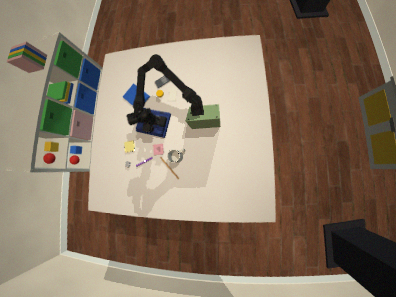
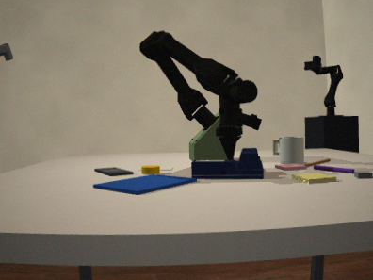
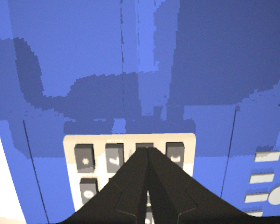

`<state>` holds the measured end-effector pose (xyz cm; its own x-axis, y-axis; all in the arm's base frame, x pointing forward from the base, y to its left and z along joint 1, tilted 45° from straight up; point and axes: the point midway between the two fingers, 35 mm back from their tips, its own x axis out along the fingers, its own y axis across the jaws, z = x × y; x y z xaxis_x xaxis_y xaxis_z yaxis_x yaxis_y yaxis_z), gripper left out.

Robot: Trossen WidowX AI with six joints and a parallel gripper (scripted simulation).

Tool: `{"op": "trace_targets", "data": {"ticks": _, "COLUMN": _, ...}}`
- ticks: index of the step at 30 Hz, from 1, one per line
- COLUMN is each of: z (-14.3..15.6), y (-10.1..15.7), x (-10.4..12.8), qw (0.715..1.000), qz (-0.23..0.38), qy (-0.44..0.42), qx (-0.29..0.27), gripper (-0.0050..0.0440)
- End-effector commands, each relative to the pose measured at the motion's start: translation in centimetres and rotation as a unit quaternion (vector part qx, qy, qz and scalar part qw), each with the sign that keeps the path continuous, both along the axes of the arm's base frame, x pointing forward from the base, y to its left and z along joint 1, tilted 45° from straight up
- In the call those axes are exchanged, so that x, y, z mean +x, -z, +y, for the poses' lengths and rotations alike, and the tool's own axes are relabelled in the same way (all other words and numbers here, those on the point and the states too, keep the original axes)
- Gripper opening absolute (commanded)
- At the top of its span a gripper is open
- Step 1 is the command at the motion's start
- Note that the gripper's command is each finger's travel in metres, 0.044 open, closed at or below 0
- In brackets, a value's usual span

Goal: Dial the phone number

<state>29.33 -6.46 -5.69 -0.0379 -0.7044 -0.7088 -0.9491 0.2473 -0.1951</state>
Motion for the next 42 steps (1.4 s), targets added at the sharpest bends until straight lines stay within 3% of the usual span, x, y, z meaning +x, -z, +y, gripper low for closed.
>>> {"op": "trace_targets", "data": {"ticks": 1, "z": 0.8, "y": -0.8, "x": 0.0, "qw": 1.000, "qz": 0.003, "qy": 0.000, "qx": 0.000, "gripper": -0.0050}}
{"op": "trace_targets", "data": {"ticks": 4, "z": 2.0, "y": -2.0, "x": 0.0, "qw": 1.000, "qz": 0.003, "qy": 0.000, "qx": 0.000, "gripper": -0.0050}}
{"op": "trace_targets", "data": {"ticks": 14, "z": 1.8, "y": -2.1, "x": -0.1, "qw": 1.000, "qz": 0.004, "qy": -0.001, "qx": 0.000, "gripper": -0.0050}}
{"op": "trace_targets", "data": {"ticks": 20, "z": -0.3, "y": -4.4, "x": -2.5, "qw": 1.000, "qz": 0.003, "qy": 0.000, "qx": 0.000, "gripper": -0.0050}}
{"op": "trace_targets", "data": {"ticks": 42, "z": -1.7, "y": -2.9, "x": -2.6, "qw": 1.000, "qz": 0.003, "qy": 0.000, "qx": 0.000, "gripper": -0.0050}}
